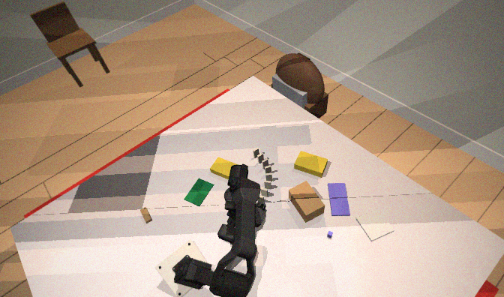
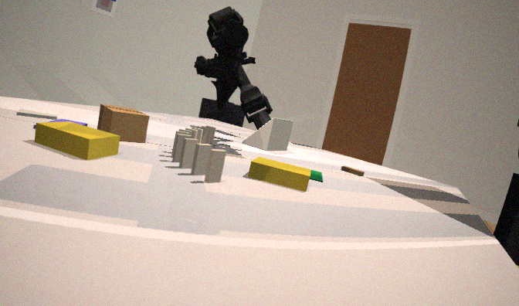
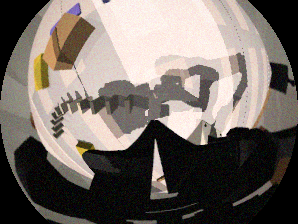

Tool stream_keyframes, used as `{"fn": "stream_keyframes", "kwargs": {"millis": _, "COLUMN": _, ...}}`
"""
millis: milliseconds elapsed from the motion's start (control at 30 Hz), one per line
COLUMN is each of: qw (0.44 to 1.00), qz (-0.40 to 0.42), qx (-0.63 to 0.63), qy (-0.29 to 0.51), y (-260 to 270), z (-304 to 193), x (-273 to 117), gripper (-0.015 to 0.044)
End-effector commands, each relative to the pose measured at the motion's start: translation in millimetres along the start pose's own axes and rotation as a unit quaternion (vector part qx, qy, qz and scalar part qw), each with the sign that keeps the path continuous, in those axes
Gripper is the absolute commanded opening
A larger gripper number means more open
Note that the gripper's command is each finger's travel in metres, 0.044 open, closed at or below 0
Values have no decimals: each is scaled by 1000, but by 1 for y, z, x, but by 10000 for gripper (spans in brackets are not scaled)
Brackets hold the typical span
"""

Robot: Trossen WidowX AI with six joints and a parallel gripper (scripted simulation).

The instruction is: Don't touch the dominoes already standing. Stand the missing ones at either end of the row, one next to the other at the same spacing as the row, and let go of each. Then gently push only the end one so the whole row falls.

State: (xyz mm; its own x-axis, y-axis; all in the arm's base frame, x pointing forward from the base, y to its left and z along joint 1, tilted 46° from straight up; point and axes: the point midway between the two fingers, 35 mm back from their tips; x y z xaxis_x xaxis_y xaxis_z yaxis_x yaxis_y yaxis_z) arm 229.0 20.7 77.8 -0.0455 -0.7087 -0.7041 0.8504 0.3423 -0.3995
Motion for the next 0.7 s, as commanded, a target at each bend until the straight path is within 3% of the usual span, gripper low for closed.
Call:
{"fn": "stream_keyframes", "kwargs": {"millis": 0, "qw": 1000, "qz": 1, "qx": 3, "qy": -2, "y": 0, "z": 0, "x": 0, "gripper": 0}}
{"fn": "stream_keyframes", "kwargs": {"millis": 333, "qw": 1000, "qz": 1, "qx": 3, "qy": -2, "y": 1, "z": 1, "x": 3, "gripper": 0}}
{"fn": "stream_keyframes", "kwargs": {"millis": 500, "qw": 1000, "qz": 2, "qx": 3, "qy": -2, "y": 2, "z": 2, "x": 70, "gripper": 0}}
{"fn": "stream_keyframes", "kwargs": {"millis": 667, "qw": 1000, "qz": 1, "qx": 4, "qy": -3, "y": 1, "z": 2, "x": 80, "gripper": 0}}
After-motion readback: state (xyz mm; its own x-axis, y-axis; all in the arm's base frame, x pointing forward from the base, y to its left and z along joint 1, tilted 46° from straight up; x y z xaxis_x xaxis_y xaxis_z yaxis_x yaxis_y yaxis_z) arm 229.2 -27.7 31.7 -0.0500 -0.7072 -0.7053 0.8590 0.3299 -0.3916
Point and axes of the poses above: the point midway between the two fingers, 35 mm back from their tips, its own x axis out along the fingers, its own y axis across the jaws, z = x × y, and after that the axes turned 9 degrees about -x, right-handed
